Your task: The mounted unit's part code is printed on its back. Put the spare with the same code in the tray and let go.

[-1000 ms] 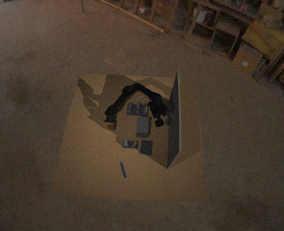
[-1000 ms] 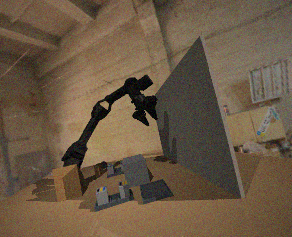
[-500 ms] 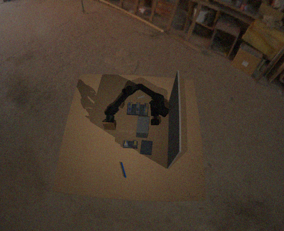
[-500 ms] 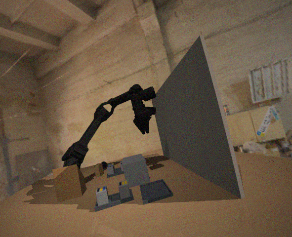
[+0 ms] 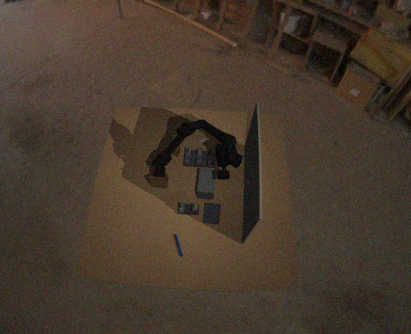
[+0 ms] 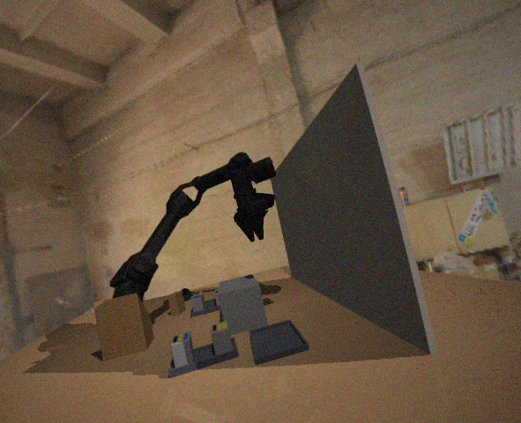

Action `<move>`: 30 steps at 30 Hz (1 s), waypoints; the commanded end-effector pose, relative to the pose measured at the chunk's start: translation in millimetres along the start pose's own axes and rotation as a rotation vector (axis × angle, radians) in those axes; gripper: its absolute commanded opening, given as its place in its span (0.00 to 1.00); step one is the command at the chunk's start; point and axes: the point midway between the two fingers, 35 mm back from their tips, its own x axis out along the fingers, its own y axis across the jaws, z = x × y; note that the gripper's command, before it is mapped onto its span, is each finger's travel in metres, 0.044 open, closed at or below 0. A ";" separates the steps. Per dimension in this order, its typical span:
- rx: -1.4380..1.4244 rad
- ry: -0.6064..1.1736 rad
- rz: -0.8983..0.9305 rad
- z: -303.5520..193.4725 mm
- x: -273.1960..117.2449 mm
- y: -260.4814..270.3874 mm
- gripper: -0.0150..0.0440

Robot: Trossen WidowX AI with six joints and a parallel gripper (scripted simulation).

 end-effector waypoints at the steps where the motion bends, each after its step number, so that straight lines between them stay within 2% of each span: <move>1: -0.207 0.005 0.002 -18.7 -3.7 42.1 1.00; 10: -0.778 0.013 0.024 -93.6 8.6 132.2 1.00; 19: -1.338 0.008 0.053 -186.2 43.3 182.0 1.00; 27: -1.379 0.007 0.056 -193.2 46.7 184.0 1.00; 30: -1.383 0.009 0.058 -192.0 54.0 184.9 0.87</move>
